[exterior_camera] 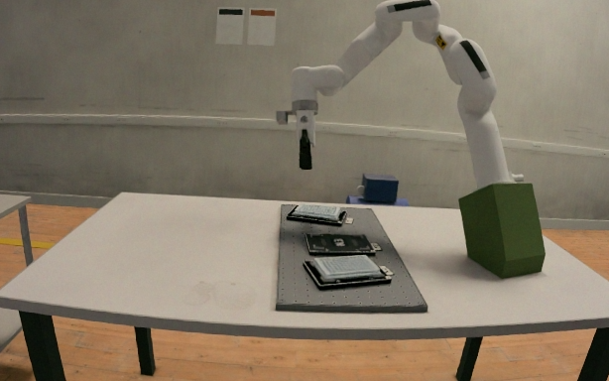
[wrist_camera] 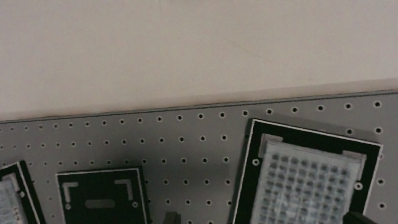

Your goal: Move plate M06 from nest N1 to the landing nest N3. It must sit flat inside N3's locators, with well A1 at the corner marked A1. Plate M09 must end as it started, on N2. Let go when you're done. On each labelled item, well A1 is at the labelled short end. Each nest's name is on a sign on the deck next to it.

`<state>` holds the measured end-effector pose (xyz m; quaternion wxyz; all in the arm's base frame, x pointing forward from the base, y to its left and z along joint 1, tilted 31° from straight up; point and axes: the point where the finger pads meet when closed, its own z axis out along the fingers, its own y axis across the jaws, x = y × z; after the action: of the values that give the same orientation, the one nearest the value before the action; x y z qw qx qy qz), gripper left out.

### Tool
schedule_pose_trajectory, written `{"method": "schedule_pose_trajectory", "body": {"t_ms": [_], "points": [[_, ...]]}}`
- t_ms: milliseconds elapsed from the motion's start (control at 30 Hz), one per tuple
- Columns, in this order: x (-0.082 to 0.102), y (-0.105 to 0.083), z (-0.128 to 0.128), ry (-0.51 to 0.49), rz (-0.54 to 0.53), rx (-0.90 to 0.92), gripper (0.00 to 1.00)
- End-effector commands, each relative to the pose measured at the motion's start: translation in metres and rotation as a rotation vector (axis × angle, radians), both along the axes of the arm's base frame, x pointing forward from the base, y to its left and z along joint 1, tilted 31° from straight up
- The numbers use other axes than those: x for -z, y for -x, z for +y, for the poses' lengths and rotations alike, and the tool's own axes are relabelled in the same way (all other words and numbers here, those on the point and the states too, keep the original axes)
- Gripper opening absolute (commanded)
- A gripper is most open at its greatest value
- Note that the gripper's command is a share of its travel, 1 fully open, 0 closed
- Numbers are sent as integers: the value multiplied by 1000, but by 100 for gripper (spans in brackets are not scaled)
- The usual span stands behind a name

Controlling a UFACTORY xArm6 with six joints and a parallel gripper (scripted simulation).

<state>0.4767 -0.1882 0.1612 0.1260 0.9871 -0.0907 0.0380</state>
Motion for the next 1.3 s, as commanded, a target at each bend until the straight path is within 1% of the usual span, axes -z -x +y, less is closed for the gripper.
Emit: {"method": "schedule_pose_trajectory", "body": {"t_ms": [0,67,100,167,200,300,367,433,1000,1267], "points": [[3,11,-12,75,-17,51,100],[6,18,-18,120,-30,81,100],[6,18,-18,120,-30,81,100],[9,25,-24,161,-48,106,100],[9,25,-24,161,-48,106,100],[15,36,-30,224,-84,143,100],[15,36,-30,224,-84,143,100],[19,45,-33,263,-114,165,100],[19,45,-33,263,-114,165,100],[31,44,-40,263,-114,165,100]]}}
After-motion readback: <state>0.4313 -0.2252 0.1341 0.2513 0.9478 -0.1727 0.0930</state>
